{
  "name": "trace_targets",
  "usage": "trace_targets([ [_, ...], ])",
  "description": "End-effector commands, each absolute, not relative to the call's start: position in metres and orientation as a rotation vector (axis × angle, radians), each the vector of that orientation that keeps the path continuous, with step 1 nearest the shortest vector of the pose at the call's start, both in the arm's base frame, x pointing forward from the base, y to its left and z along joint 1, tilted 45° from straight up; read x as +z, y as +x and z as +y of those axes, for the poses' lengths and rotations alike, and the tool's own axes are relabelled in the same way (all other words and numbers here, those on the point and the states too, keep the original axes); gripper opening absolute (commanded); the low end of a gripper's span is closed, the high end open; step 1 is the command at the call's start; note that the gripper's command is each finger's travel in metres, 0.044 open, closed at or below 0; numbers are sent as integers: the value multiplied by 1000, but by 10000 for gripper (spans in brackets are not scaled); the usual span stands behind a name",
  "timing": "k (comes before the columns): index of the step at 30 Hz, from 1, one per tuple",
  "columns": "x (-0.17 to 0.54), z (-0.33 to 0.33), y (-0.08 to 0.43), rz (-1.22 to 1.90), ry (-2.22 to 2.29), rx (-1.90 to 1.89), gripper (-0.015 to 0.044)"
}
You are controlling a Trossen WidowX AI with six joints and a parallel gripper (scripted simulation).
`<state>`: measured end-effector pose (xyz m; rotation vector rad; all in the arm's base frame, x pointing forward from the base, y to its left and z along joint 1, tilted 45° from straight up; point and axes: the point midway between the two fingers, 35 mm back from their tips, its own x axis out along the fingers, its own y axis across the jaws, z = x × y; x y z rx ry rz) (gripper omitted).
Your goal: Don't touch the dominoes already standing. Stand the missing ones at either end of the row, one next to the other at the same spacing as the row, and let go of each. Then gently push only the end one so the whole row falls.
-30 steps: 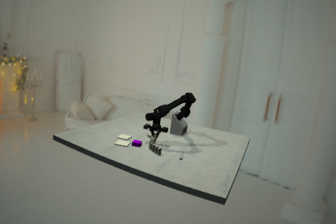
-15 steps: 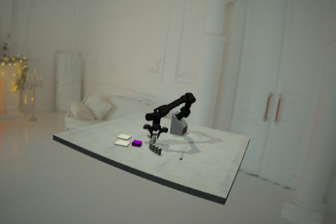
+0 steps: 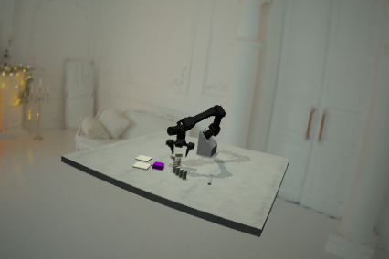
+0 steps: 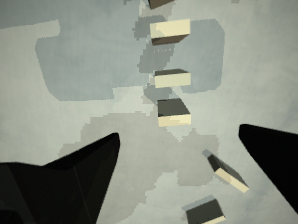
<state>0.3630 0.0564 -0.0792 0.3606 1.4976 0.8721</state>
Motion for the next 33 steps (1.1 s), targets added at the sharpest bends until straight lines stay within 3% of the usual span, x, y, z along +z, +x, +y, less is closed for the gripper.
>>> trace_targets([
  [1,-30,8,377,1460,347,855,440],
  [11,-11,-11,375,1454,337,869,440],
  [21,-108,-17,313,1006,-253,1358,440],
  [33,-130,3,309,999,-263,1366,440],
])
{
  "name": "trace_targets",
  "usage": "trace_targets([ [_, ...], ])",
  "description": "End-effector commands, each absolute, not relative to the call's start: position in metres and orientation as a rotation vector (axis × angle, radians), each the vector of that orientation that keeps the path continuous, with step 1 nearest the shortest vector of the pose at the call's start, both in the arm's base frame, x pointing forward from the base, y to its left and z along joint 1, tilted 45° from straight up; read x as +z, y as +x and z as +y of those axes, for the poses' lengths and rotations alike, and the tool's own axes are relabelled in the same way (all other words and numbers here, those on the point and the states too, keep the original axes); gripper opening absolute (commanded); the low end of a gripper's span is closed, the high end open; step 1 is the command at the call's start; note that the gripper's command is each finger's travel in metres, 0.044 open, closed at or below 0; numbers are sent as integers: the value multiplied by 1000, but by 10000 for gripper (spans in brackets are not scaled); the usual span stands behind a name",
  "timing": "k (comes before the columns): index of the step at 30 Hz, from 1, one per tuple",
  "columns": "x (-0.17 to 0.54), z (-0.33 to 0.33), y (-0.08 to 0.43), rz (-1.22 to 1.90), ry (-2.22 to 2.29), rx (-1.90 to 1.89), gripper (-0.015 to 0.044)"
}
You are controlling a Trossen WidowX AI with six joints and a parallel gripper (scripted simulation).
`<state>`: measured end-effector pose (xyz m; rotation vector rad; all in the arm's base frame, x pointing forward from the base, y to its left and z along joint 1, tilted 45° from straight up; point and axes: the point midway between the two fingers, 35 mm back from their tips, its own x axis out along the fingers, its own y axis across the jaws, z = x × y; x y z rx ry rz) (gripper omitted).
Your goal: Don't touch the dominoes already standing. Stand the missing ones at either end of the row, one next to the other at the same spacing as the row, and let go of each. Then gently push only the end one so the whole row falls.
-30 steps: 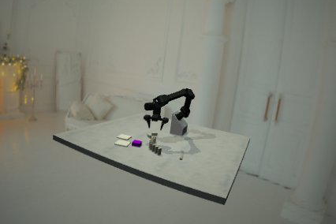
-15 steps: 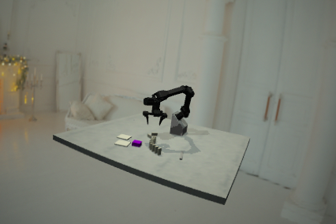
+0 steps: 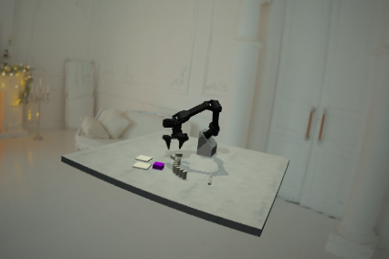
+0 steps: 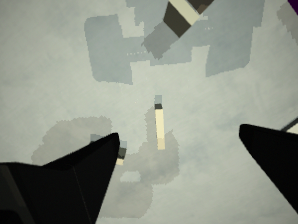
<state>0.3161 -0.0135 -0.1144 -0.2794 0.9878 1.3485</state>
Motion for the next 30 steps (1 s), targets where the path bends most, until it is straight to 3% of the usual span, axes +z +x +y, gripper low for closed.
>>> trace_targets([
  [1,-137,11,307,999,-262,1366,440],
  [24,-165,40,298,994,-260,1368,440],
  [30,-165,40,298,994,-260,1368,282],
])
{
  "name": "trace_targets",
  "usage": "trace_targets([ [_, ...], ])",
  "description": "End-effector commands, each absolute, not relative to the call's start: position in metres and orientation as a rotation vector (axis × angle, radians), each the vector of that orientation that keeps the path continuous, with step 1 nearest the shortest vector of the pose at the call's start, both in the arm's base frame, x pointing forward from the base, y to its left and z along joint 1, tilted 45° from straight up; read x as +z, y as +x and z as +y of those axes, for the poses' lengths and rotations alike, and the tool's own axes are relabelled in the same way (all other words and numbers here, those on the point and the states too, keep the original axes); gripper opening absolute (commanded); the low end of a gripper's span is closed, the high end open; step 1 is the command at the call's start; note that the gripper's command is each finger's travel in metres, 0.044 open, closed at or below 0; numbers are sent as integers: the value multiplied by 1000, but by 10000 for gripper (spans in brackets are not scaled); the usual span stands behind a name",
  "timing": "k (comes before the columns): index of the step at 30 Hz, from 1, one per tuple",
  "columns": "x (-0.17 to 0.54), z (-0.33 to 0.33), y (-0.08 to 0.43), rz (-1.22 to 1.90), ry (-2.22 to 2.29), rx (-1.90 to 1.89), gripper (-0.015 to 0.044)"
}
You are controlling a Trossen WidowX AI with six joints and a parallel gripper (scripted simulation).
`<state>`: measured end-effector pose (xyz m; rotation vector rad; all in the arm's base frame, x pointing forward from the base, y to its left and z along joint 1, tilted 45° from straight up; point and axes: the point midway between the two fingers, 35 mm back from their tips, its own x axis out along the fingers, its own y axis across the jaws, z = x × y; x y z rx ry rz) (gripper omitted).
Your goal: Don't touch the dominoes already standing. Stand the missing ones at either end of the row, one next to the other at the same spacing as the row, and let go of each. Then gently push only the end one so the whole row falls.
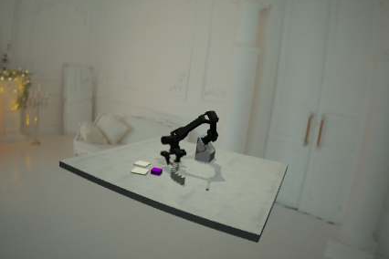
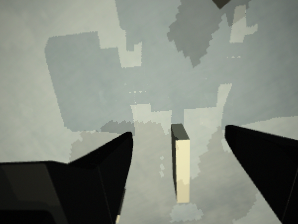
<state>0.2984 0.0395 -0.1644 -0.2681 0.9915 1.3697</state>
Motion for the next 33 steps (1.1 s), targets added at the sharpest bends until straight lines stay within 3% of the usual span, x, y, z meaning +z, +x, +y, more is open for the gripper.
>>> trace_targets([
  [1,-165,40,298,994,-260,1368,256],
  [10,-165,40,298,994,-260,1368,23],
  [17,-164,39,298,994,-260,1368,23],
  [28,-62,-62,321,998,-266,1365,23],
  [33,-56,-69,323,1010,-254,1355,23],
])
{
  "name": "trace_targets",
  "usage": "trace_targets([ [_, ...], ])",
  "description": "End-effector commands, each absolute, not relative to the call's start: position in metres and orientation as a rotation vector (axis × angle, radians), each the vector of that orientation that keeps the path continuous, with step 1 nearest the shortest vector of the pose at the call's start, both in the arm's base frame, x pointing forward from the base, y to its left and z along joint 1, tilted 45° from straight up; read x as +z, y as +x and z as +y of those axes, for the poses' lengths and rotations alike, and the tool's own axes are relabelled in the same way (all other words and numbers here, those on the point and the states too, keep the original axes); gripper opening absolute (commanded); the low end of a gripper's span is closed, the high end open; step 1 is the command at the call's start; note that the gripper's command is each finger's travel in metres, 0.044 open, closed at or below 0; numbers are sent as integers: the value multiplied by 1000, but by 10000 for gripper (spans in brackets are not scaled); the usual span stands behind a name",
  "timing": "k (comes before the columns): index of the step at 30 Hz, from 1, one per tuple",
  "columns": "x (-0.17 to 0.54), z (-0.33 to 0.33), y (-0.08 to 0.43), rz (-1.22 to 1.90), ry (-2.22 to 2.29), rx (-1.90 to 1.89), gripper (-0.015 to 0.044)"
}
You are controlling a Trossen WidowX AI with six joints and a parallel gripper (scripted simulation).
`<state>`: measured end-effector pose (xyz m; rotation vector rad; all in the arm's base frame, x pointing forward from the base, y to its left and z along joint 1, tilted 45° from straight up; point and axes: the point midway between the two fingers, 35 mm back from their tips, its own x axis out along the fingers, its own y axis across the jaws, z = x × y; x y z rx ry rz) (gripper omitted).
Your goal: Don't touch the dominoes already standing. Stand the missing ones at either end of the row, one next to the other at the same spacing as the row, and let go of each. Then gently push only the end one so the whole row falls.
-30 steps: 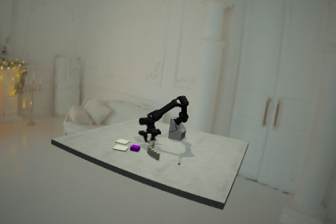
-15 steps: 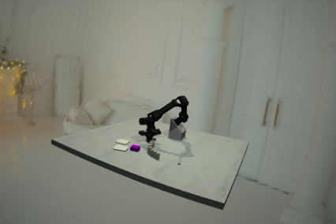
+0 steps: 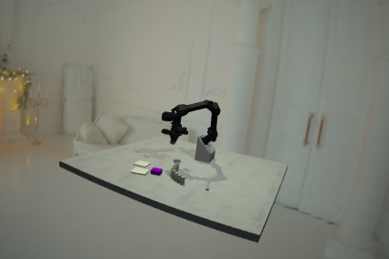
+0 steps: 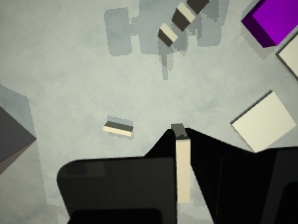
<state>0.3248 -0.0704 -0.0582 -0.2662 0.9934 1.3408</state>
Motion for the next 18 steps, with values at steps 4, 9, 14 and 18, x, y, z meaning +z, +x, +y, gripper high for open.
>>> trace_targets([
  [4,-66,-81,331,1224,5,1156,23],
  [9,-82,-98,343,1493,393,808,23],
  [14,-99,-114,351,1695,777,407,23],
  [18,-113,-127,356,1799,1063,65,23],
])
